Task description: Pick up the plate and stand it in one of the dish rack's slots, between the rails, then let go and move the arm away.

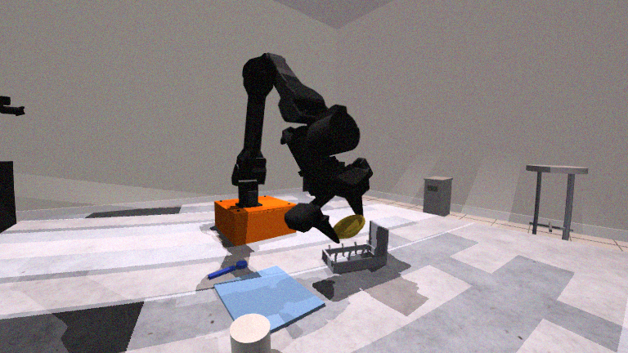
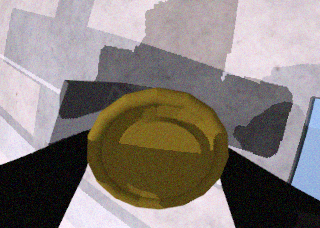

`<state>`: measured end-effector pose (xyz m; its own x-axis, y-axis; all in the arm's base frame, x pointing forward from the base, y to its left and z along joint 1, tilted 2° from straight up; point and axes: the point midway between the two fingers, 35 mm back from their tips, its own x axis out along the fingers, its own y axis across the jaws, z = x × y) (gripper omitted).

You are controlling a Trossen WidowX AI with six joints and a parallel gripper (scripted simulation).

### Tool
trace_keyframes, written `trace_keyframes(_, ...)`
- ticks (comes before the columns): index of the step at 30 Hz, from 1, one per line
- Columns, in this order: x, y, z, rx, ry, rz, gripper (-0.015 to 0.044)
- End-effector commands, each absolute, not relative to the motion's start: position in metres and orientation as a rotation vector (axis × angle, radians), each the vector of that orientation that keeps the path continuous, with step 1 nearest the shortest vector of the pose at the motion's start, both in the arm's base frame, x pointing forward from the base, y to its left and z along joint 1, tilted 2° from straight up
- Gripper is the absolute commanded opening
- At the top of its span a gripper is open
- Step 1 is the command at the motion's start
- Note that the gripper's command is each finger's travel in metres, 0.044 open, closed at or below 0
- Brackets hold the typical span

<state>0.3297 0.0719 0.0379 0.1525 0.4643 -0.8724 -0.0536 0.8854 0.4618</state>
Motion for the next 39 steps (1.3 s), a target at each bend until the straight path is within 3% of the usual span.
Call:
trace_keyframes(1,0.334,0.073,0.027,0.361,1.315,0.479,0.0)
trace_keyframes(20,0.337,0.076,-0.003,0.289,0.865,0.906,0.0)
trace_keyframes(39,0.302,0.069,0.0,0.114,0.29,1.172,0.0)
